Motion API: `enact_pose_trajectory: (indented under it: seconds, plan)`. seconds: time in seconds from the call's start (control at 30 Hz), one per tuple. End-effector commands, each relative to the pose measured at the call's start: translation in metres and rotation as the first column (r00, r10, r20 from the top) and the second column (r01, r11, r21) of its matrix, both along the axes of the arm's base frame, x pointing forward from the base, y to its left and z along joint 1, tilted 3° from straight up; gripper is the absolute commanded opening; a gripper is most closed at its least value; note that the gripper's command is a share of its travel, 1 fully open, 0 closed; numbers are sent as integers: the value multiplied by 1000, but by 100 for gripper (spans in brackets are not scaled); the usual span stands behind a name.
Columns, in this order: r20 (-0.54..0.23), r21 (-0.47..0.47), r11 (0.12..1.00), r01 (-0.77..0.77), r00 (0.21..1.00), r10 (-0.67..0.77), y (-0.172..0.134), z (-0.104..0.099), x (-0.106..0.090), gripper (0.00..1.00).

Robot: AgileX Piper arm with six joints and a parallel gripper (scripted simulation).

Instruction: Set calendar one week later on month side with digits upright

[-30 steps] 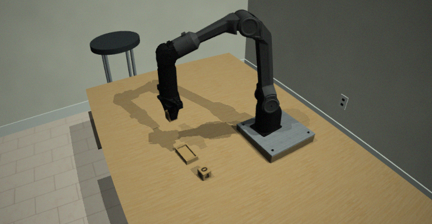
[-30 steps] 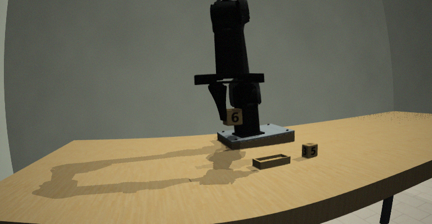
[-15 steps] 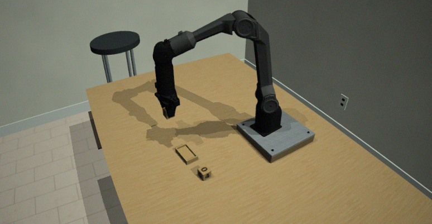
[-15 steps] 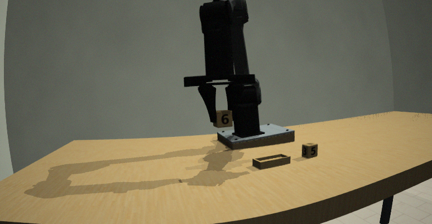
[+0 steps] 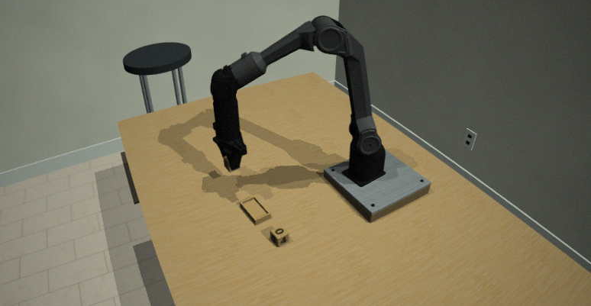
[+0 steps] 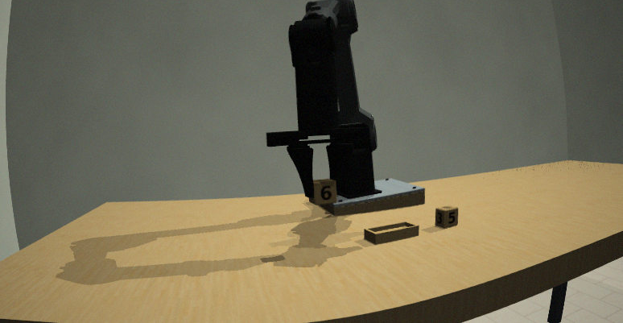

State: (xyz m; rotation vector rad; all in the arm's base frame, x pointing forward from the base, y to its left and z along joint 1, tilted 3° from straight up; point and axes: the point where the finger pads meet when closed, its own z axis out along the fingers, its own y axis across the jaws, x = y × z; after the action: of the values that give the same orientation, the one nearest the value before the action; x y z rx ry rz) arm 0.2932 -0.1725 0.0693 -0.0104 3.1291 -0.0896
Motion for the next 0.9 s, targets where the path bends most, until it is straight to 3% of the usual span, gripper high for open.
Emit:
enact_pose_trajectory:
  seconds: [0.0, 0.2, 0.5, 0.87]
  plan:
    - [-3, 0, 1000, 1, 1000, -1, -1, -9, 0, 38]
    - [-3, 0, 1000, 1, 1000, -1, -3, -38, 0, 38]
    - [-3, 1, 1000, 1, 1000, -1, -4, -62, 0, 38]
    - [0, -1, 1000, 1, 1000, -1, -4, -66, 1, 38]
